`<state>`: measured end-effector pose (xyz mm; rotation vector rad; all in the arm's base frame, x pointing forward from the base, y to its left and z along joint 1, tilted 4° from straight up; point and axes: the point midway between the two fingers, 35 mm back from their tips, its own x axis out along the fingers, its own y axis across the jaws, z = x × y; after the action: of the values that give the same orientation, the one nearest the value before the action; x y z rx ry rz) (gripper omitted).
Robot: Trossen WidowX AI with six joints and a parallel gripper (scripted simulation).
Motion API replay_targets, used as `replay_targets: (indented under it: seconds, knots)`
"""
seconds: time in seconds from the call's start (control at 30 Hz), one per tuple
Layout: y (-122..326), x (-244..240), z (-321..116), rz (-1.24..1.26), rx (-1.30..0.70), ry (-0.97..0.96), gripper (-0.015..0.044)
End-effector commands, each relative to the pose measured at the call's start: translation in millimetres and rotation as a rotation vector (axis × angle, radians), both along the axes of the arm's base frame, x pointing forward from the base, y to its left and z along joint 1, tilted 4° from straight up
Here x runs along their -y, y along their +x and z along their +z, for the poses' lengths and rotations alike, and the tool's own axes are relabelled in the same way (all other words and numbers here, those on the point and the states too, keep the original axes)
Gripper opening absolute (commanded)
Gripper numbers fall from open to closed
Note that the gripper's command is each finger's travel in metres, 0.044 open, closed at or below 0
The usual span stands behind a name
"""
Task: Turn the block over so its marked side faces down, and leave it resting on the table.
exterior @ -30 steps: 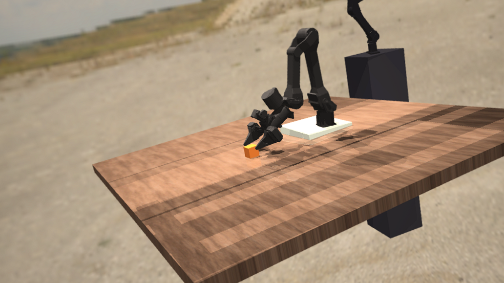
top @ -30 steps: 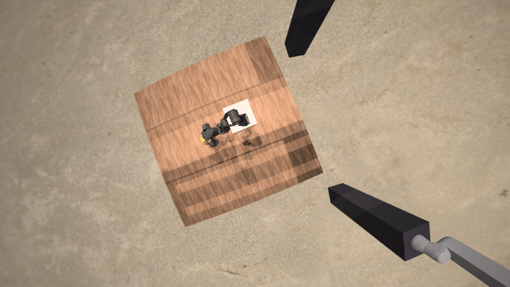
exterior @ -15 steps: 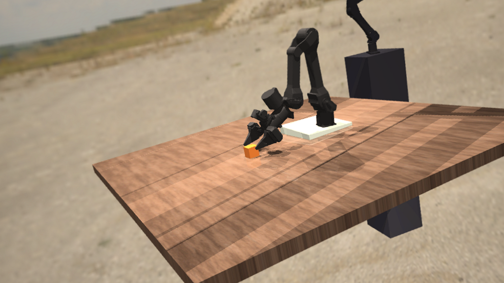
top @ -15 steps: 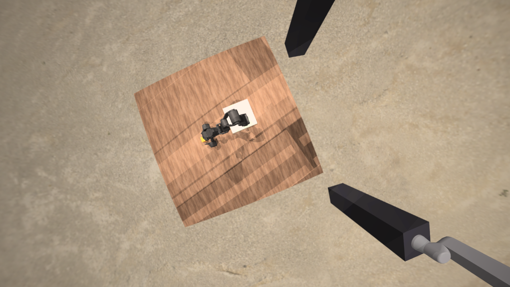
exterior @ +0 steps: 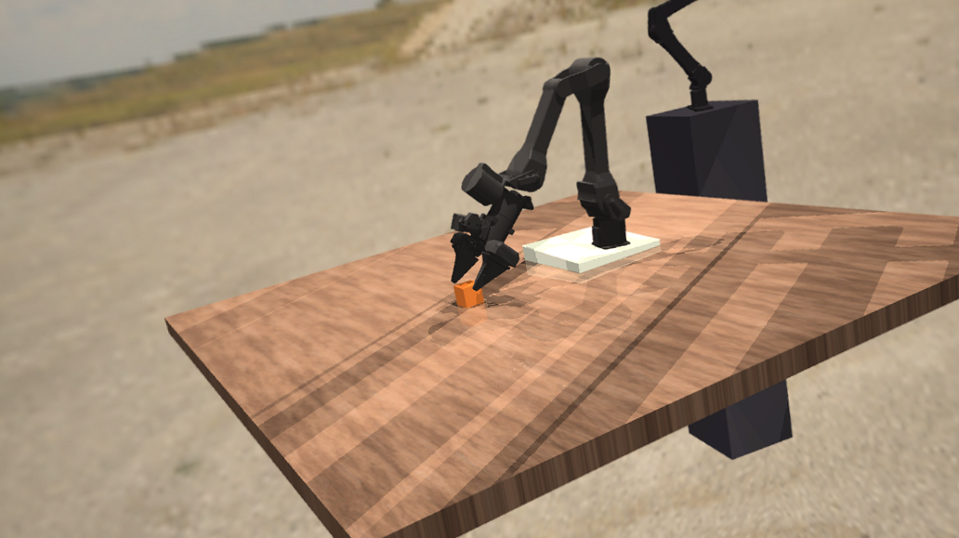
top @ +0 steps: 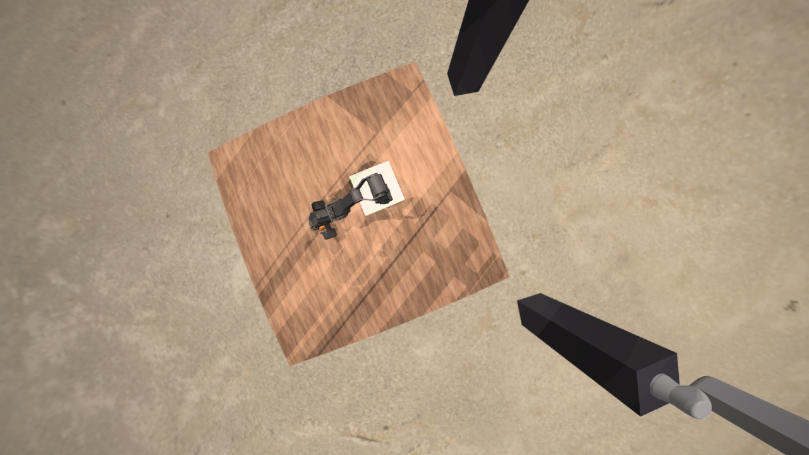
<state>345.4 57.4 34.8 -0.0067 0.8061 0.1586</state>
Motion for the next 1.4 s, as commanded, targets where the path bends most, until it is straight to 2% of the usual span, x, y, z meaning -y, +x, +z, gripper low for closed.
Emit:
replay_targets:
  seconds: [0.0,0.1,0.43,0.93,1.1,1.27,1.37]
  knots:
    - [-17.2,4.0,46.8,0.021,-0.195,-0.027,0.0440]
    - [-28.1,5.9,60.5,0.025,-0.253,-0.033,0.0440]
    - [-25.6,5.6,61.6,0.026,-0.273,-0.037,0.0440]
    - [16.4,0.0,78.8,0.051,-0.724,-0.106,0.0440]
    - [18.8,-0.3,79.6,0.054,-0.768,-0.113,0.0440]
    - [18.2,-2.2,46.6,0.054,-0.769,-0.112,0.0440]
    - [18.0,-2.3,44.7,0.054,-0.768,-0.112,0.0440]
